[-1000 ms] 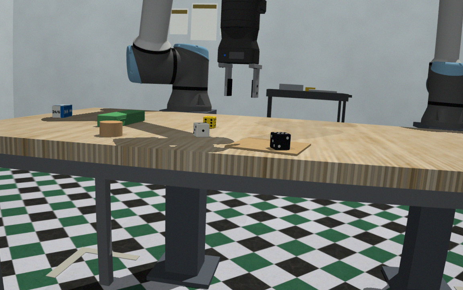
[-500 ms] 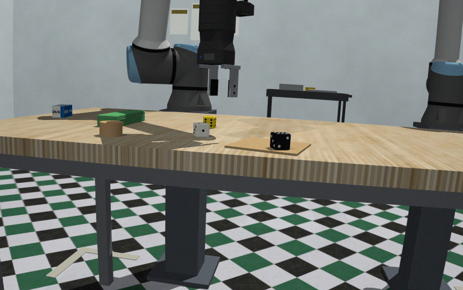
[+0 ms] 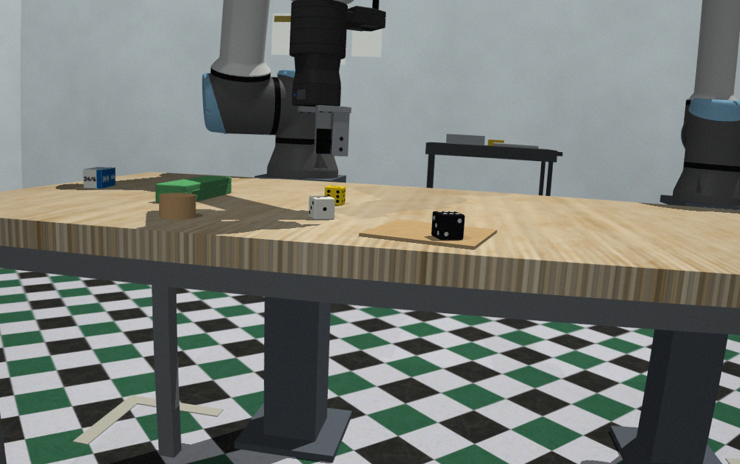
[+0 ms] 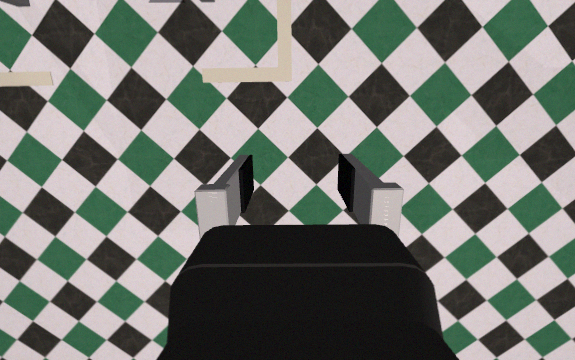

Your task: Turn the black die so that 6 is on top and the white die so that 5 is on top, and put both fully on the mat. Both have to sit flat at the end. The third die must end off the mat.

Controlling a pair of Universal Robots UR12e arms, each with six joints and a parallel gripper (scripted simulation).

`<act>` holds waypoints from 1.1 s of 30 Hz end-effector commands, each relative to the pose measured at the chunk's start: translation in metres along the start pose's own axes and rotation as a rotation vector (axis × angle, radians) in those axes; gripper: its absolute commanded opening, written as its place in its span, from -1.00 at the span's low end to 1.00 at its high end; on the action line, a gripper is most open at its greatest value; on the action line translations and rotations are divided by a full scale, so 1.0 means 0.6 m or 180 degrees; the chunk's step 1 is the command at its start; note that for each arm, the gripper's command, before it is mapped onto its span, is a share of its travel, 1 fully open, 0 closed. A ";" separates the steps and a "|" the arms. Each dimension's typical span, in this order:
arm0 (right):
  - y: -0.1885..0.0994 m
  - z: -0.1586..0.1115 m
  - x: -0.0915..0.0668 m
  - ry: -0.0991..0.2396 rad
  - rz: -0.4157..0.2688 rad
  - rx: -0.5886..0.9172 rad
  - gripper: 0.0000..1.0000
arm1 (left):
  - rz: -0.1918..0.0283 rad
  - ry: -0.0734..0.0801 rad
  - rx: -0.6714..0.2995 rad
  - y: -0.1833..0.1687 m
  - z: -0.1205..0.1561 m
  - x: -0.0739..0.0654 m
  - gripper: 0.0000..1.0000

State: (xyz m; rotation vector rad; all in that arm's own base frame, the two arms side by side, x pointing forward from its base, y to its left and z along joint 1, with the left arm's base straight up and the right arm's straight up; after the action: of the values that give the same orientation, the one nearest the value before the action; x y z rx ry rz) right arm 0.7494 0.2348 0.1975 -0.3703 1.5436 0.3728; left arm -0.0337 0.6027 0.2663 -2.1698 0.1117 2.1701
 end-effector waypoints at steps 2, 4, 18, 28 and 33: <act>-0.010 -0.019 0.000 -0.0014 -0.0007 0.0316 1.00 | -0.0005 0.0000 0.0000 -0.001 0.000 -0.001 1.00; -0.011 -0.021 0.000 -0.0014 -0.0007 0.0337 1.00 | -0.0005 0.0000 0.0000 -0.001 0.000 -0.001 1.00; -0.011 -0.021 0.000 -0.0014 -0.0007 0.0343 0.74 | -0.0005 0.0000 0.0000 -0.001 0.000 -0.001 1.00; -0.011 -0.021 0.000 -0.0014 -0.0007 0.0343 0.74 | -0.0005 0.0000 0.0000 -0.001 0.000 -0.001 1.00; -0.011 -0.021 0.000 -0.0014 -0.0007 0.0343 0.74 | -0.0005 0.0000 0.0000 -0.001 0.000 -0.001 1.00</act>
State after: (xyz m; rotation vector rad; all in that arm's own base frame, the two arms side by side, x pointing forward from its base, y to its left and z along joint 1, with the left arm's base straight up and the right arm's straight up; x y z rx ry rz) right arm 0.7407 0.2228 0.1963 -0.2872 1.5536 0.2868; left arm -0.0337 0.6027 0.2663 -2.1698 0.1117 2.1701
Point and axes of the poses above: on each arm, the point where the finger pads meet when closed, its own x axis out along the fingers, its own z axis across the jaws, y = z × x, the point moved 9 cm from there along -x, back along the fingers, and after that the axes turned 9 degrees about x, right-handed, at the moved point
